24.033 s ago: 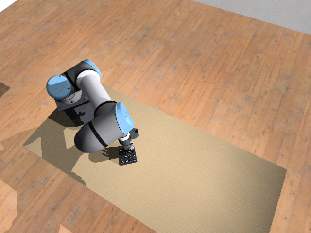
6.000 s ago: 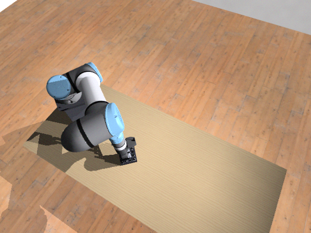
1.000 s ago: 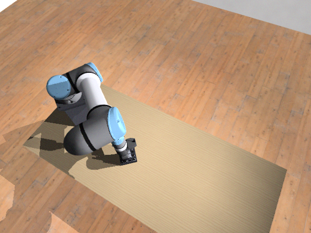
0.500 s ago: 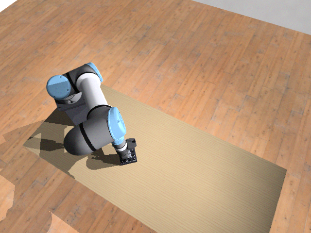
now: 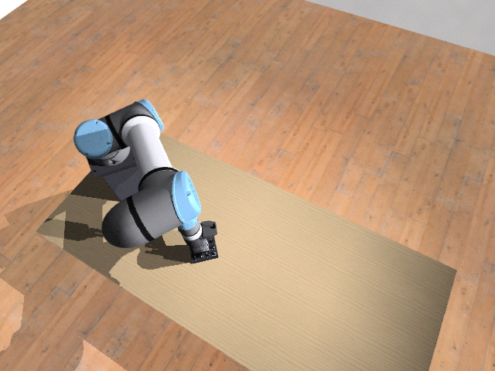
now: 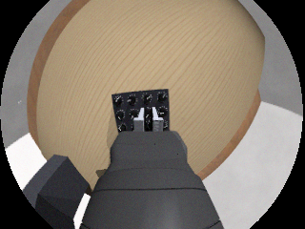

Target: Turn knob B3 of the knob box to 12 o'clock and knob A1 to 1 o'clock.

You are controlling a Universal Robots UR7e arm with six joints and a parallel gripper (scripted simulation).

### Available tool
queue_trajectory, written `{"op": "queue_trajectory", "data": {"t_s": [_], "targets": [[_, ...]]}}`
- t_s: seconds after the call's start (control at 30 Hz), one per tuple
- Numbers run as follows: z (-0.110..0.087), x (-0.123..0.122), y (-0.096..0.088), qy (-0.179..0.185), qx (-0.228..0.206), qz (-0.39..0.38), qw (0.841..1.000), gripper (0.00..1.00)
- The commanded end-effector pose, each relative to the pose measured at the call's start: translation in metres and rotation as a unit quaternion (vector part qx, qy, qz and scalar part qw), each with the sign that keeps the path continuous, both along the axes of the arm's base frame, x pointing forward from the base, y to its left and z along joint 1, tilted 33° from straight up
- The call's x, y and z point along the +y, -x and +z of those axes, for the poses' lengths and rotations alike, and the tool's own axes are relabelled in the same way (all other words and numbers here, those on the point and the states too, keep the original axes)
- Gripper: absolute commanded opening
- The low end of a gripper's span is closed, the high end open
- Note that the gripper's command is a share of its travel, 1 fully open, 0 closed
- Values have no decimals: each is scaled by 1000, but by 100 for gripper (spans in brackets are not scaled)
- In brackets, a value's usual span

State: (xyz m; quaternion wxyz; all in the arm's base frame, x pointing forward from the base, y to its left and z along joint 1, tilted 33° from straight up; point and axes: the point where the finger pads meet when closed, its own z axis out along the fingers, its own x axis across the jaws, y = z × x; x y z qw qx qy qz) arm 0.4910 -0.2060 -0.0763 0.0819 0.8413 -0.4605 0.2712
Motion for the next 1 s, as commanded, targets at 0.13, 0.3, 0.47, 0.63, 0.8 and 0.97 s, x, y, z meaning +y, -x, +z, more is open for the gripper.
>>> {"op": "queue_trajectory", "data": {"t_s": [0.13,0.3,0.47,0.63,0.8,0.97], "targets": [[0,0,0,-22,-23,-49,998,30],[0,0,0,-30,-32,-68,997,30],[0,0,0,-46,-48,-102,993,30],[0,0,0,-63,-65,-140,986,30],[0,0,0,-81,-84,-180,977,30],[0,0,0,-93,-95,-205,970,30]]}}
